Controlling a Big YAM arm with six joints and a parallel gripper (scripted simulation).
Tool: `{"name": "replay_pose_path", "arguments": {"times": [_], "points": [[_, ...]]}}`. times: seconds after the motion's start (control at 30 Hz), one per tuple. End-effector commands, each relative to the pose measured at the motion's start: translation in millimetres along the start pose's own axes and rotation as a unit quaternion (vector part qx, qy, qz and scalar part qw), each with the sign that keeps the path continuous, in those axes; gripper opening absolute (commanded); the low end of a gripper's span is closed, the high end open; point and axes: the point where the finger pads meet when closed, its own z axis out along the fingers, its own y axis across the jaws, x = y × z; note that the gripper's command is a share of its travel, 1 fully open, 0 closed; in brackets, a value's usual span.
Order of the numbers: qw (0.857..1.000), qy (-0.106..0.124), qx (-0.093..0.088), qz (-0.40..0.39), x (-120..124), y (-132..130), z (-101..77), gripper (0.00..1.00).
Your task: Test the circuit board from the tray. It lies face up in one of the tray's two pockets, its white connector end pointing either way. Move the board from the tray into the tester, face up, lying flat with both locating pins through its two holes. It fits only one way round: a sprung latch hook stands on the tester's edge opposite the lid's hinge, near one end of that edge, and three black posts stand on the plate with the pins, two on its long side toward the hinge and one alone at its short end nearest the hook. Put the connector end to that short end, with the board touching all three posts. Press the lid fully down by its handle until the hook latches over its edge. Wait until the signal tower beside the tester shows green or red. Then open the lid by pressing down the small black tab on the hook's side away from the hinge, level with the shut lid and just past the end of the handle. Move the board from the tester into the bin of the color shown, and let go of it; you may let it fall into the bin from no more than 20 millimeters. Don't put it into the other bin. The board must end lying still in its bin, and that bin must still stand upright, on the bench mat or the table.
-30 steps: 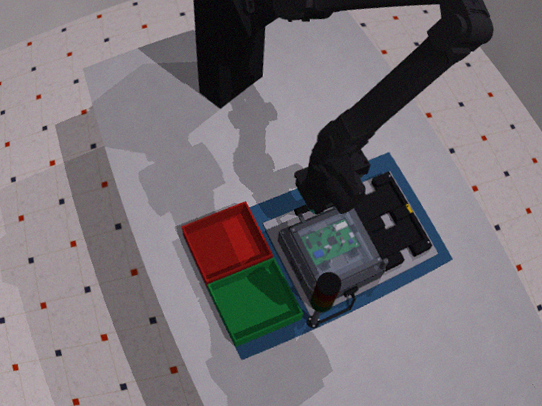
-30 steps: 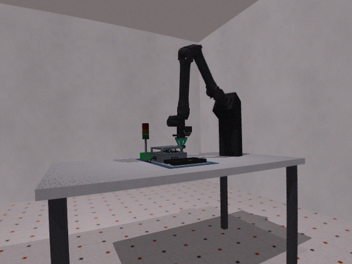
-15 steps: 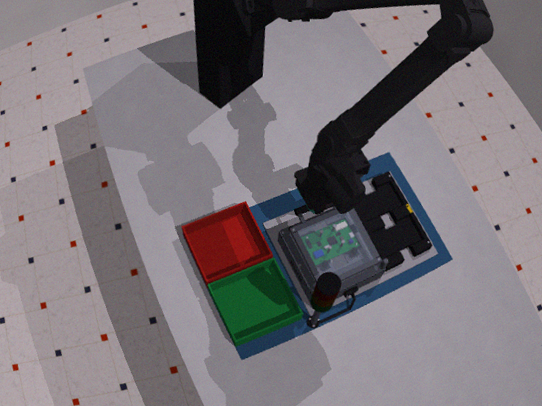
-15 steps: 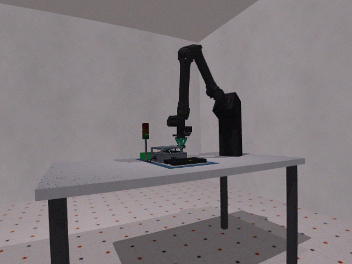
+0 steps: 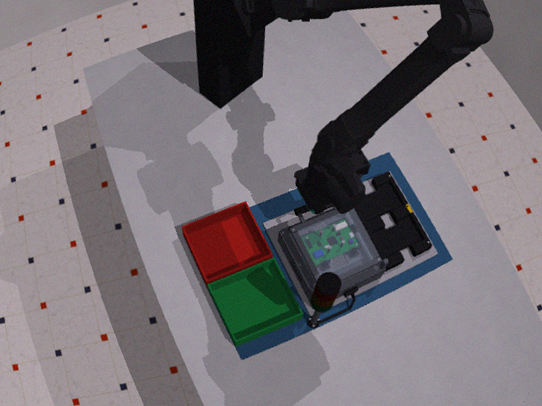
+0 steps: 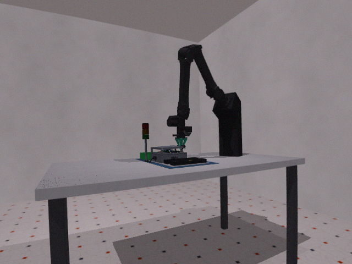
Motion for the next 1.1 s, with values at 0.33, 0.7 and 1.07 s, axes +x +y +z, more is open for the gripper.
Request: {"name": "replay_pose_path", "arguments": {"times": [0.33,0.7,1.07], "points": [[1.000,-0.005,-0.006,-0.002,-5.7,1.5,10.2,0.00],[1.000,-0.005,-0.003,-0.002,-5.9,0.5,13.2,0.00],[1.000,-0.005,-0.003,-0.002,-5.9,0.5,13.2,0.00]]}}
